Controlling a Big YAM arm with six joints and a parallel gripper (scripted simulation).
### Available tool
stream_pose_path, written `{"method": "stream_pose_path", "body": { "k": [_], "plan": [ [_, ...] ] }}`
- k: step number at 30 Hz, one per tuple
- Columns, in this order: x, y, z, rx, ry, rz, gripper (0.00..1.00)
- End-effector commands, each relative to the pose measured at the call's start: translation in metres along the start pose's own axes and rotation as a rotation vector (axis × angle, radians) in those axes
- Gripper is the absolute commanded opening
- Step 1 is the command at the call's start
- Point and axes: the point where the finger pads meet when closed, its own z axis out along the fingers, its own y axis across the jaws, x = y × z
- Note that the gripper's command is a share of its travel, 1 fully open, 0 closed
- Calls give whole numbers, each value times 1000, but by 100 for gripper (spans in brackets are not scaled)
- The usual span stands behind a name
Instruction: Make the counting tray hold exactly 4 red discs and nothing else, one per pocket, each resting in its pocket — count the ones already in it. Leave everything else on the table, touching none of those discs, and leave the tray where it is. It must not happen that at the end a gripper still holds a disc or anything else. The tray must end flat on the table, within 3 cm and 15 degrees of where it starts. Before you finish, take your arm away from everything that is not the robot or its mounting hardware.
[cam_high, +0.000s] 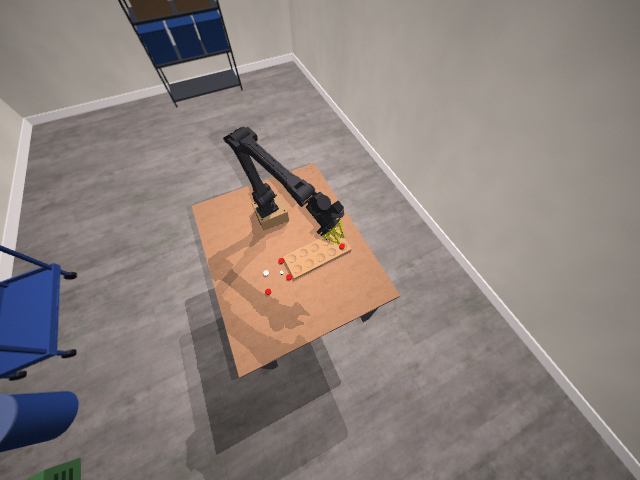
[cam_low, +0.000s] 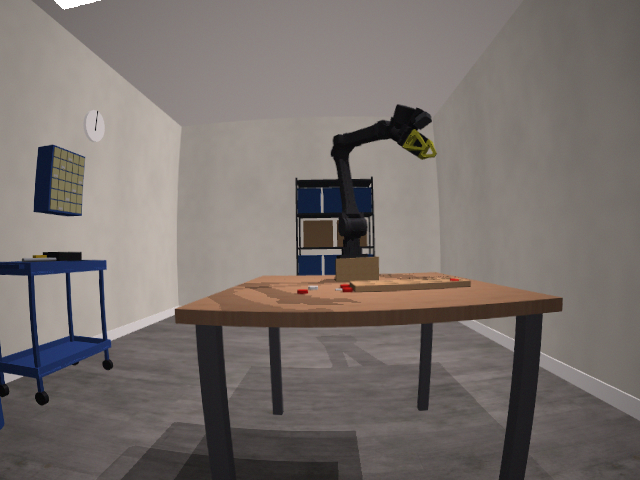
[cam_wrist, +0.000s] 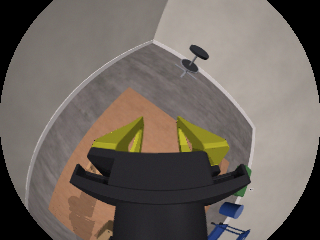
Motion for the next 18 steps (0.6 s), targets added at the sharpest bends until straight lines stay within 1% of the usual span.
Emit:
{"method": "stream_pose_path", "body": {
  "k": [1, 4, 5, 7, 8, 9, 10, 11, 12, 13, 15, 18],
  "plan": [
    [-21, -8, 0, 16, -39, 18, 44],
    [-21, -10, 0, 19, -38, 20, 44],
    [-32, -40, -37, 90, -138, 99, 44],
    [-32, -40, -37, 90, -138, 99, 44],
    [-54, -48, -46, 103, -177, 98, 44],
    [-57, -50, -47, 105, -183, 97, 44],
    [-57, -50, -47, 105, -183, 97, 44],
    [-62, -38, -47, 88, -189, 86, 44],
    [-52, -33, -30, 76, -158, 86, 44],
    [-51, -33, -29, 75, -156, 86, 44],
    [-40, -31, -26, 70, -131, 89, 44],
    [-39, -35, -26, 75, -129, 92, 44]
  ]
}}
